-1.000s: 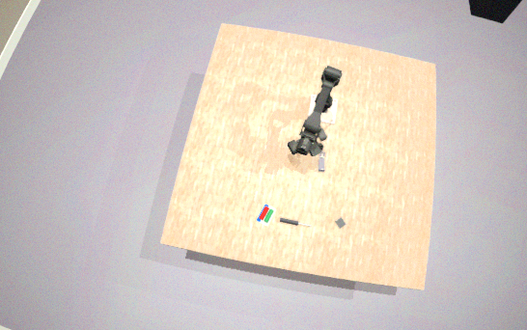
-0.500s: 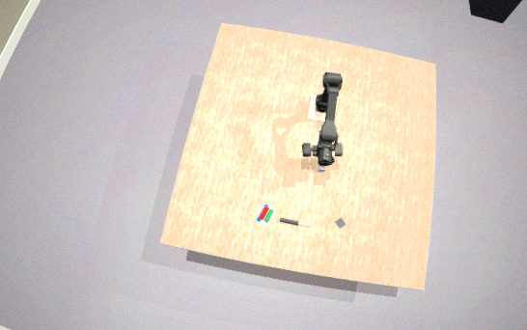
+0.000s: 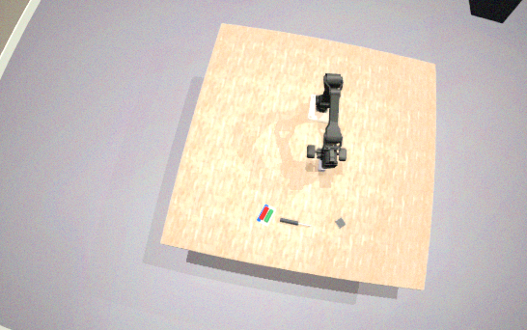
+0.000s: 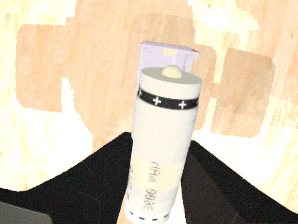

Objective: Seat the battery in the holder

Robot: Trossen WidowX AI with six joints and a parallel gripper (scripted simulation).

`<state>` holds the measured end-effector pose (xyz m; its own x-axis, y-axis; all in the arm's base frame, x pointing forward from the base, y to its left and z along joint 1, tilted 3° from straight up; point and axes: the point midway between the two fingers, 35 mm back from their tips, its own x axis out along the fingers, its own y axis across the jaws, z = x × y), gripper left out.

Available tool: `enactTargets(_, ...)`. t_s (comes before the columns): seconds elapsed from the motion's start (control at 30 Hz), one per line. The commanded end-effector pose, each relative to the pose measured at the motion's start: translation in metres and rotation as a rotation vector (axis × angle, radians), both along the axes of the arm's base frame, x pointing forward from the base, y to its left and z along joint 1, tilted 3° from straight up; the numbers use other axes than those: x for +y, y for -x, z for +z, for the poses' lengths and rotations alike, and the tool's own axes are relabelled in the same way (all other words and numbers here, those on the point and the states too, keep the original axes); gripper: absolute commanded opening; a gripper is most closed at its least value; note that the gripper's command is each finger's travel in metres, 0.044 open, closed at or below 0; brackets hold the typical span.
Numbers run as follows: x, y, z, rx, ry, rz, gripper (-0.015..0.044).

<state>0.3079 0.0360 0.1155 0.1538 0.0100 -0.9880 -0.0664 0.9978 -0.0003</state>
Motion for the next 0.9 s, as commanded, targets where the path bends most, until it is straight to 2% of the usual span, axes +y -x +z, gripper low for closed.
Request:
enactTargets(0.0, -0.001, 0.0, -0.006, -0.038, 0.0, -0.003, 0.007)
enactTargets(0.87, -0.002, -0.003, -0.033, -0.244, -0.021, 0.007, 0.007)
